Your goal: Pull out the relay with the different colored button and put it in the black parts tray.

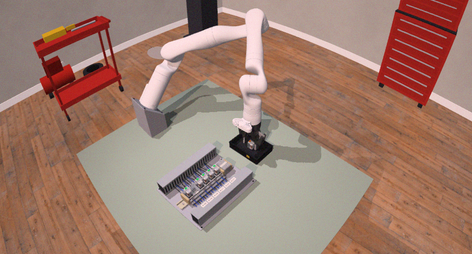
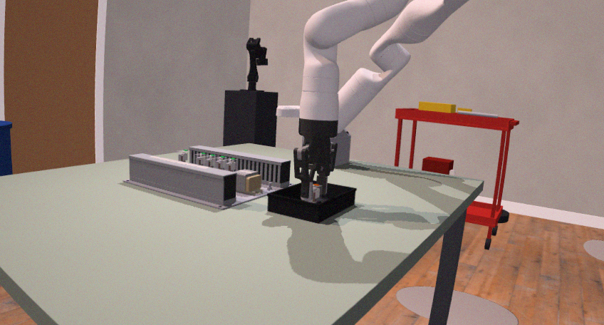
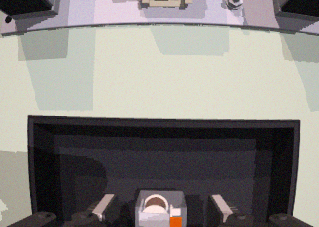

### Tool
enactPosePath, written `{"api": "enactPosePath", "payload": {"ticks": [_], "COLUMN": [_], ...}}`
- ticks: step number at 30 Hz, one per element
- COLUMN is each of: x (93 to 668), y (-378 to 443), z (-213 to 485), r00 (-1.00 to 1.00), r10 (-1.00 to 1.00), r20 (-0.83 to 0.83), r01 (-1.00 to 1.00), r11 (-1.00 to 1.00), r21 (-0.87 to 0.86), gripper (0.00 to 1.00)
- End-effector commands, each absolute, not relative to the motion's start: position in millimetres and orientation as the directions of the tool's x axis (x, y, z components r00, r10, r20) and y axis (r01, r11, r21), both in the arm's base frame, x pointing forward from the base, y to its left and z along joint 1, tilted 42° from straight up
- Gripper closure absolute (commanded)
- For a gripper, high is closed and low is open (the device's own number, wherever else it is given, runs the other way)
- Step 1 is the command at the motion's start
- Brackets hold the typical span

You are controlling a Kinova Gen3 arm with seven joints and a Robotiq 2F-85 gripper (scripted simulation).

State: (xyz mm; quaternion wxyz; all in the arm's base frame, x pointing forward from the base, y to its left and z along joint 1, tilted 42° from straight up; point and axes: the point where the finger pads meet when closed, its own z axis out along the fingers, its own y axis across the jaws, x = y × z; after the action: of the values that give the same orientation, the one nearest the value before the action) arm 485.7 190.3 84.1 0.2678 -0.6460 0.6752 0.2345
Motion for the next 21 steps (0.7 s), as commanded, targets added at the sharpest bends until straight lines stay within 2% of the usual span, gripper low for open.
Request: {"api": "enactPosePath", "payload": {"ticks": [1, 21], "x": [486.4, 486.1], "y": [189.3, 186.3], "z": [85.1, 88.5], "r00": [-0.022, -0.022], "r10": [-0.747, -0.747], "r20": [-0.665, -0.665], "r01": [-0.998, -0.998], "r11": [0.057, 0.057], "r21": [-0.031, -0.031], "gripper": [0.39, 0.39]}}
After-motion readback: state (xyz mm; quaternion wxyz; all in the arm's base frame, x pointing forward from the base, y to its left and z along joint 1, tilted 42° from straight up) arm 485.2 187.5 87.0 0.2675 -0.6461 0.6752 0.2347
